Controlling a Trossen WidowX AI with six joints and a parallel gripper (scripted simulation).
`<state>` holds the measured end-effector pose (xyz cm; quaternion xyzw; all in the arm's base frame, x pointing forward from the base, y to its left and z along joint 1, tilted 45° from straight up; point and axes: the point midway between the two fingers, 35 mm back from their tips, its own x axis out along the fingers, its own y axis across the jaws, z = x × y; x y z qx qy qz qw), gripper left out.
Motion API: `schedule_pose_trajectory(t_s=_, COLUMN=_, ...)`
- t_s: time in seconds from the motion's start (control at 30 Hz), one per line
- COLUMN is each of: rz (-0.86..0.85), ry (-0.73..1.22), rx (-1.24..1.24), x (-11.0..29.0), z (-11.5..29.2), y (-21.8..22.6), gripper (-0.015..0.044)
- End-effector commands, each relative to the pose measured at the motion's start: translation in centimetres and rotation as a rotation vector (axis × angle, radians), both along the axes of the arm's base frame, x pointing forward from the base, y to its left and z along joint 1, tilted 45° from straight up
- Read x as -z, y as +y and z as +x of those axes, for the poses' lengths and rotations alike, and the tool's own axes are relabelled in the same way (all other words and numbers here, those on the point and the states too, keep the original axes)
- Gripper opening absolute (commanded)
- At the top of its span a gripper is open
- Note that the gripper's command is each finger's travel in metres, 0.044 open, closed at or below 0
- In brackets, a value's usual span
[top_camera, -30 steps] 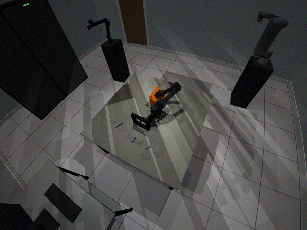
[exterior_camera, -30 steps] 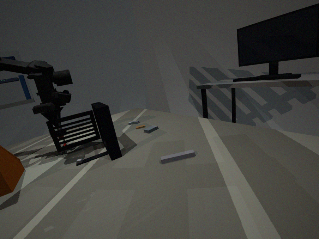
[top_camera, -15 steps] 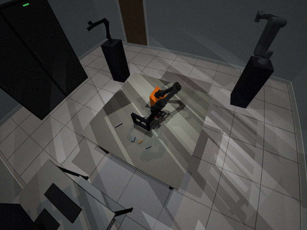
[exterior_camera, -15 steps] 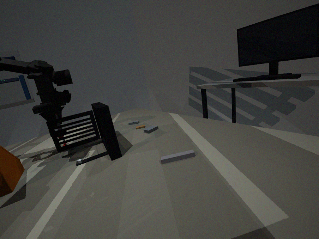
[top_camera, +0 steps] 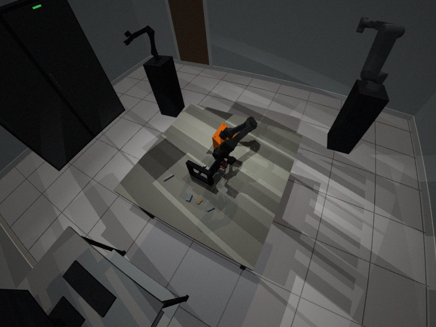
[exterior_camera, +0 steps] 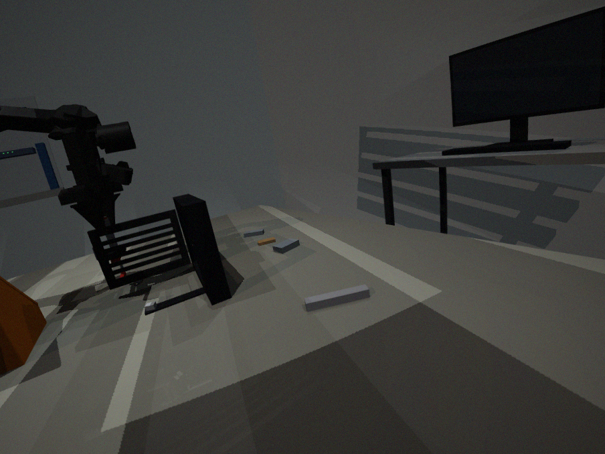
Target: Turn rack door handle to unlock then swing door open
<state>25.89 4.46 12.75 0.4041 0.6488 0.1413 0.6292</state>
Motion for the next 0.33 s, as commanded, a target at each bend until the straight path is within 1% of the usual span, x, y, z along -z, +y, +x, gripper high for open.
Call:
schedule_pose_trajectory(t_s=0.0, rz=-0.005, ry=0.000, rx=0.000, x=-0.40, z=-0.02, y=-0.58, gripper=0.0290)
schedule_pose_trajectory(t_s=0.3, rz=-0.006, ry=0.000, rx=-0.001, x=-1.37, z=-0.20, y=-1.58, gripper=0.0290)
